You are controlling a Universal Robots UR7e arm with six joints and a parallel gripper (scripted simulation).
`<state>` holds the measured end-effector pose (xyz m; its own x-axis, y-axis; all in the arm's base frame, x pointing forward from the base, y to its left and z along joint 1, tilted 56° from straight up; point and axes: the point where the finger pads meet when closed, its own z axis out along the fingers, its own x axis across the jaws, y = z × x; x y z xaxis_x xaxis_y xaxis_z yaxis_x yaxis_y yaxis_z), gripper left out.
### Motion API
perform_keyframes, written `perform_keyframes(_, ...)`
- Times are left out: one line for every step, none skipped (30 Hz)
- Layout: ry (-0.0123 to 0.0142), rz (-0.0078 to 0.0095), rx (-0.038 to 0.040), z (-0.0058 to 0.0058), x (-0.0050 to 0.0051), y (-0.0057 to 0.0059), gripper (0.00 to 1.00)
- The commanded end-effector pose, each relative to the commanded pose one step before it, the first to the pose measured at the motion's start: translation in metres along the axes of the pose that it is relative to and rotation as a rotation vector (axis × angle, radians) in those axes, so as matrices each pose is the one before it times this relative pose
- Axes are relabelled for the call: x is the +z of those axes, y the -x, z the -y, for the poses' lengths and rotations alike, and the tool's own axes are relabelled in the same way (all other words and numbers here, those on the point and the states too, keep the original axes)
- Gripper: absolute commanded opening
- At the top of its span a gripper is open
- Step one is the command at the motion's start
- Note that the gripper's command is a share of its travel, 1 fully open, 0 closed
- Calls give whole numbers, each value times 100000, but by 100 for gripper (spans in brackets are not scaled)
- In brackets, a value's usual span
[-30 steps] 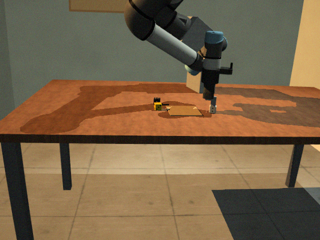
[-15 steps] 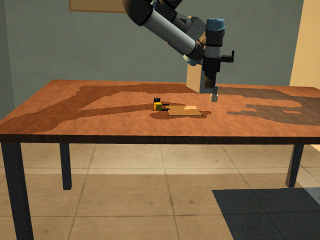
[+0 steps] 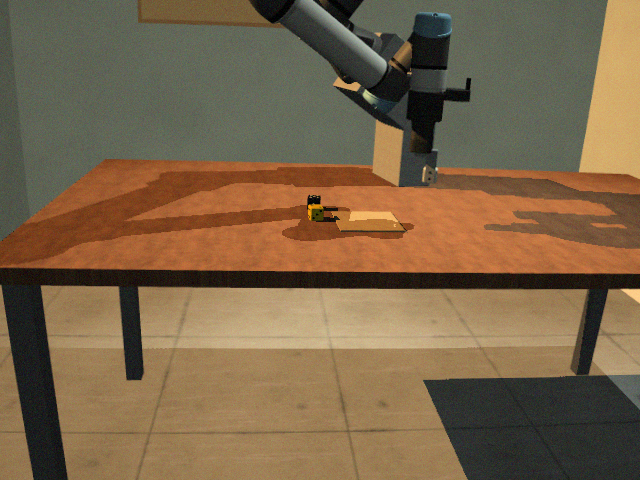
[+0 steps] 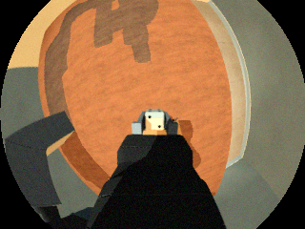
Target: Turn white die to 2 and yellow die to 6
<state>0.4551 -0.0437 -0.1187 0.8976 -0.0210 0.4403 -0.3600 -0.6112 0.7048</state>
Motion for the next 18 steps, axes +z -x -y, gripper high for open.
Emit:
perform_keyframes(3,-1,-2,5,-213,13,57)
perform_keyframes(0,0,0,0,0,0,57)
perform_keyframes(0,0,0,0,0,0,57)
perform_keyframes(0,0,0,0,0,0,57)
perform_keyframes(0,0,0,0,0,0,57)
perform_keyframes(0,0,0,0,0,0,57)
perform_keyframes(-2,2,-16,-9,1,0,57)
perform_keyframes(-11,14,-101,-60,3,-1,57)
perform_keyframes(-28,34,-251,-150,8,-3,57)
perform_keyframes(-49,57,-446,-267,14,-4,57)
perform_keyframes(-70,80,-666,-398,19,-2,57)
perform_keyframes(-89,98,-896,-536,22,5,57)
perform_keyframes(-103,106,-1122,-670,22,18,57)
perform_keyframes(-108,104,-1332,-793,18,40,57)
perform_keyframes(-104,91,-1514,-898,9,69,57)
perform_keyframes(-88,67,-1662,-980,-3,106,57)
perform_keyframes(-62,37,-1769,-1035,-17,146,57)
perform_keyframes(-27,5,-1829,-1059,-34,186,57)
